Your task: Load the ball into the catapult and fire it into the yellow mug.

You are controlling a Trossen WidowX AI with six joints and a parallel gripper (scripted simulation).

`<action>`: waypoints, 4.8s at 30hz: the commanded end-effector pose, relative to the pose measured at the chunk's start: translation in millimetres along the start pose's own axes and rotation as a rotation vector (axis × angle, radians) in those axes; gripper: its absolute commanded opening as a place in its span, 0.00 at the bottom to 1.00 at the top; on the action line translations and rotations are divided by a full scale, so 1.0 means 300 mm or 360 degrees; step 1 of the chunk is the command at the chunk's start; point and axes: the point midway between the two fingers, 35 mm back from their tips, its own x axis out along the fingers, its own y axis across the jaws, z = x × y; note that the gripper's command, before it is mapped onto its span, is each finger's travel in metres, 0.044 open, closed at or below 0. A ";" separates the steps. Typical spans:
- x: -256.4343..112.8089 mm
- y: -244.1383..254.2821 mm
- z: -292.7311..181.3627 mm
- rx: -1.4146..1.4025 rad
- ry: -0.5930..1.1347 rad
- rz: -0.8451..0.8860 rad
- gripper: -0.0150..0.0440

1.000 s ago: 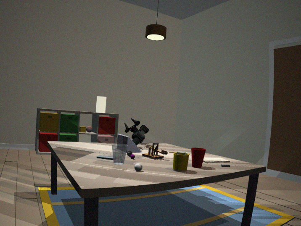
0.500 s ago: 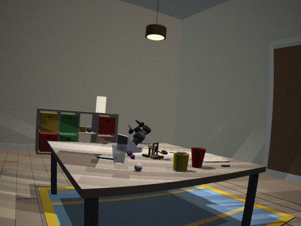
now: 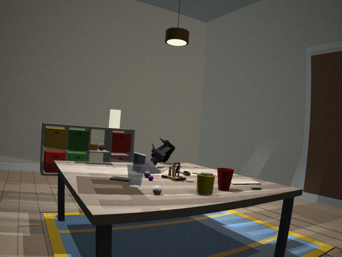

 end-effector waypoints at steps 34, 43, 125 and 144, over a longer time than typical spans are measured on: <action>-0.356 0.351 0.161 -0.0700 -0.0635 -0.0015 1.00; -0.454 0.435 0.178 -0.0872 -0.0799 -0.0061 1.00; -2.041 1.215 -0.726 -0.1851 -0.3002 -0.1865 1.00; -2.368 1.000 -1.402 -0.0950 -0.3410 -0.2708 1.00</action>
